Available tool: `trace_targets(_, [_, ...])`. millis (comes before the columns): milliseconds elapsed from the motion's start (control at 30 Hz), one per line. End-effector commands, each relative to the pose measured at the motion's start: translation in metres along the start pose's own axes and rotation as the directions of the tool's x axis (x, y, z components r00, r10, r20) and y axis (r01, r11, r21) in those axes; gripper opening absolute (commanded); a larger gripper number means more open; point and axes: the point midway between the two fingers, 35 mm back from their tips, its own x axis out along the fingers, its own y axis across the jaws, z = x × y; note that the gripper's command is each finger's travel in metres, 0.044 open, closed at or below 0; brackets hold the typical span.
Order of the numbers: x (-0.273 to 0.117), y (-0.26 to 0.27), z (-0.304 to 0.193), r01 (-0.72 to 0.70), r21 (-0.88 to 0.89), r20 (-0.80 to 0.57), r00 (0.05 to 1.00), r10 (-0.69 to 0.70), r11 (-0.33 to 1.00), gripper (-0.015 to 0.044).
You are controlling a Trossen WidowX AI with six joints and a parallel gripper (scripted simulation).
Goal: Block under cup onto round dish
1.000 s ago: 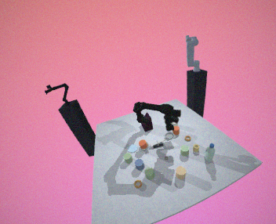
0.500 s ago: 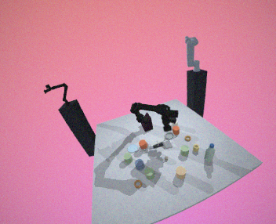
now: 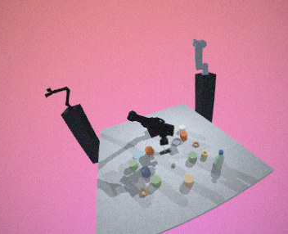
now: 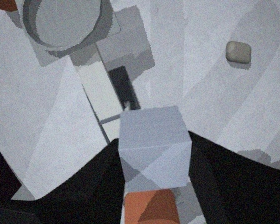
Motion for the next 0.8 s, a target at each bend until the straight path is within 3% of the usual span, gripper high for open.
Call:
trace_targets(0, [0.002,-0.007,-0.023,0.006,0.001,0.008,1.000,-0.006,1.000,0.0000])
trace_targets(767, [0.025,-0.026,-0.157,0.066,-0.027,0.007,0.998,-0.066,0.997,0.0000])
